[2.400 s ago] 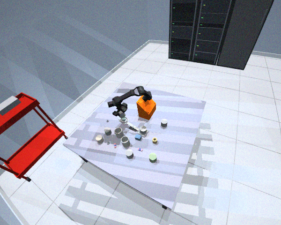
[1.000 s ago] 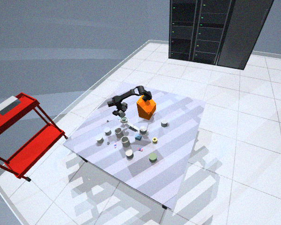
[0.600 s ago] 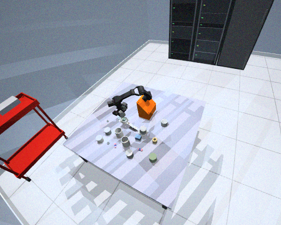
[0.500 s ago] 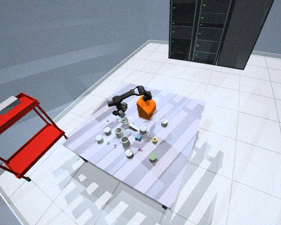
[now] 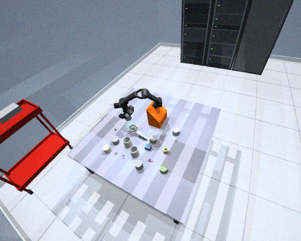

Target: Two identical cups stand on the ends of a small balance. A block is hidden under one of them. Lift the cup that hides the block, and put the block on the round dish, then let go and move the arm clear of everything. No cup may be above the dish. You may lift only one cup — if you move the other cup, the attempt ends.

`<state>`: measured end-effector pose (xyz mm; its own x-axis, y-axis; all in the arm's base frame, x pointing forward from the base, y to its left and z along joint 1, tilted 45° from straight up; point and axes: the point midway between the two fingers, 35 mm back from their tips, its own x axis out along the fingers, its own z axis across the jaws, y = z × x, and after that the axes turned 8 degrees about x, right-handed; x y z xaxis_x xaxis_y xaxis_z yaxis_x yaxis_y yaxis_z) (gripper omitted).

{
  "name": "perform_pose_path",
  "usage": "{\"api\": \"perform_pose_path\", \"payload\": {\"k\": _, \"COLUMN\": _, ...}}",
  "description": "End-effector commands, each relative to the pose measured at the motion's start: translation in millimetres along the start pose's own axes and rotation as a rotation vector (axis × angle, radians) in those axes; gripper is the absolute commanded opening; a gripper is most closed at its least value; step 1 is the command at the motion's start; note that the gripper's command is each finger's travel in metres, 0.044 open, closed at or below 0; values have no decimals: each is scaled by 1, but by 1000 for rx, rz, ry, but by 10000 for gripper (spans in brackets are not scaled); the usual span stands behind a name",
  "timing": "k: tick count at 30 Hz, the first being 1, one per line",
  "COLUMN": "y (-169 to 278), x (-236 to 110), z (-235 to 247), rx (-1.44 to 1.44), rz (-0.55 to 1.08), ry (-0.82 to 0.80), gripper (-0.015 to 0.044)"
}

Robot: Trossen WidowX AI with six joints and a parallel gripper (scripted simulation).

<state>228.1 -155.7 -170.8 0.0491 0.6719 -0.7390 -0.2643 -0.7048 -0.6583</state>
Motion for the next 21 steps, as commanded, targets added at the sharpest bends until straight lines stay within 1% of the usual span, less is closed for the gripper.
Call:
{"api": "perform_pose_path", "payload": {"k": 1, "y": 39, "x": 21, "z": 34, "rx": -4, "rz": 4, "ry": -7, "gripper": 0}}
{"api": "perform_pose_path", "payload": {"k": 6, "y": 71, "x": 48, "z": 73, "rx": -8, "rz": -2, "ry": -11, "gripper": 0}}
{"api": "perform_pose_path", "payload": {"k": 9, "y": 82, "x": 62, "z": 91, "rx": -11, "rz": -8, "ry": -13, "gripper": 0}}
{"api": "perform_pose_path", "payload": {"k": 16, "y": 82, "x": 66, "z": 92, "rx": -12, "rz": -9, "ry": -13, "gripper": 0}}
{"api": "perform_pose_path", "payload": {"k": 21, "y": 82, "x": 86, "z": 92, "rx": -12, "rz": -10, "ry": -13, "gripper": 0}}
